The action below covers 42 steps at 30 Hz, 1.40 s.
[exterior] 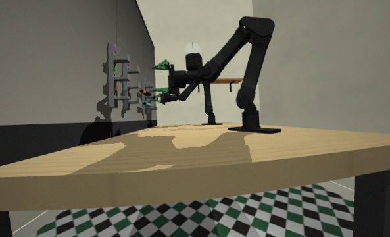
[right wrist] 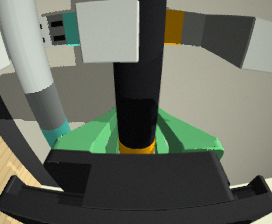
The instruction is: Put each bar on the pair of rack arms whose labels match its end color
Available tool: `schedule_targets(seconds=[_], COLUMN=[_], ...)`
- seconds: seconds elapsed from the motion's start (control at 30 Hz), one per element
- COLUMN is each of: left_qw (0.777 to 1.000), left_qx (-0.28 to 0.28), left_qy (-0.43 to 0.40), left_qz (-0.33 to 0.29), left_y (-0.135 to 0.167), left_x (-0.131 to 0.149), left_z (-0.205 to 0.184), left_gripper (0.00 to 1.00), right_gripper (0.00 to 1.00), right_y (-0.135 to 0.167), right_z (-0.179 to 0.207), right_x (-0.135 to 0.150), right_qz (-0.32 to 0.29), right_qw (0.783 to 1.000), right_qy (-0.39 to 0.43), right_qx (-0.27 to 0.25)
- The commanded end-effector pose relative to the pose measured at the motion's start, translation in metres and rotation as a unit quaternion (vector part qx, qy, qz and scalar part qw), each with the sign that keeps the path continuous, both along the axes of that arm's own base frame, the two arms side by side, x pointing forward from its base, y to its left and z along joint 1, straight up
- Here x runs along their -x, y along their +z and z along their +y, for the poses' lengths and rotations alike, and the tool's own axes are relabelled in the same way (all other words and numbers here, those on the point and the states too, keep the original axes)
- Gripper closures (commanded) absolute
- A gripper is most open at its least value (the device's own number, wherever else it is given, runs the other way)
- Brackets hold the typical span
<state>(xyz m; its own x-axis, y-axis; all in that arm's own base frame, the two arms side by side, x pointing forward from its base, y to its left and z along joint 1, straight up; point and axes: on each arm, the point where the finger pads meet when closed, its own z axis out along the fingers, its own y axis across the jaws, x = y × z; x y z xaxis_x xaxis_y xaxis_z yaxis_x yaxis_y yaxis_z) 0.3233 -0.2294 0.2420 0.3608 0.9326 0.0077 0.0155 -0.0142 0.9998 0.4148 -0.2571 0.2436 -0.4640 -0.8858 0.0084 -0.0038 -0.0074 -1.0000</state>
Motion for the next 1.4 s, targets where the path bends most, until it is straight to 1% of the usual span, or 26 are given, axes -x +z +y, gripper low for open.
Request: schedule_targets(seconds=[0.0, 0.17, 0.67, 0.73, 1.23, 1.3, 1.37], left_qw=[1.0, 1.0, 1.0, 1.0, 1.0, 1.0, 1.0], left_qx=[0.007, 0.007, 0.007, 0.007, 0.007, 0.007, 0.007], left_qy=[0.001, 0.001, 0.001, 0.001, 0.001, 0.001, 0.001], left_qz=[-0.006, -0.006, -0.006, -0.006, -0.006, -0.006, -0.006], left_y=[0.0064, 0.0064, 0.0064, 0.0064, 0.0064, 0.0064, 0.0064], left_x=[0.0017, 0.0017, 0.0017, 0.0017, 0.0017, 0.0017, 0.0017], left_z=[0.005, 0.005, 0.005, 0.005, 0.005, 0.005, 0.0049], left_gripper=[0.0, 0.0, 0.0, 0.0, 0.0, 0.0, 0.0], right_gripper=[1.0, 1.0, 0.67, 0.67, 0.33, 0.33, 0.29], right_y=[-0.0052, -0.0054, -0.0053, -0.0053, -0.0053, -0.0053, -0.0052], right_z=[0.0027, 0.0027, 0.0027, 0.0027, 0.0027, 0.0027, 0.0027], right_x=[-0.0015, -0.0015, -0.0015, -0.0015, -0.0014, -0.0014, -0.0014], right_qz=[-0.002, -0.002, -0.002, -0.002, -0.002, -0.002, -0.002], right_qw=[1.0, 1.0, 1.0, 1.0, 1.0, 1.0, 1.0], right_qy=[-0.001, -0.001, -0.001, -0.001, -0.001, -0.001, -0.001], right_qx=[-0.005, -0.005, -0.005, -0.005, -0.005, -0.005, -0.005])
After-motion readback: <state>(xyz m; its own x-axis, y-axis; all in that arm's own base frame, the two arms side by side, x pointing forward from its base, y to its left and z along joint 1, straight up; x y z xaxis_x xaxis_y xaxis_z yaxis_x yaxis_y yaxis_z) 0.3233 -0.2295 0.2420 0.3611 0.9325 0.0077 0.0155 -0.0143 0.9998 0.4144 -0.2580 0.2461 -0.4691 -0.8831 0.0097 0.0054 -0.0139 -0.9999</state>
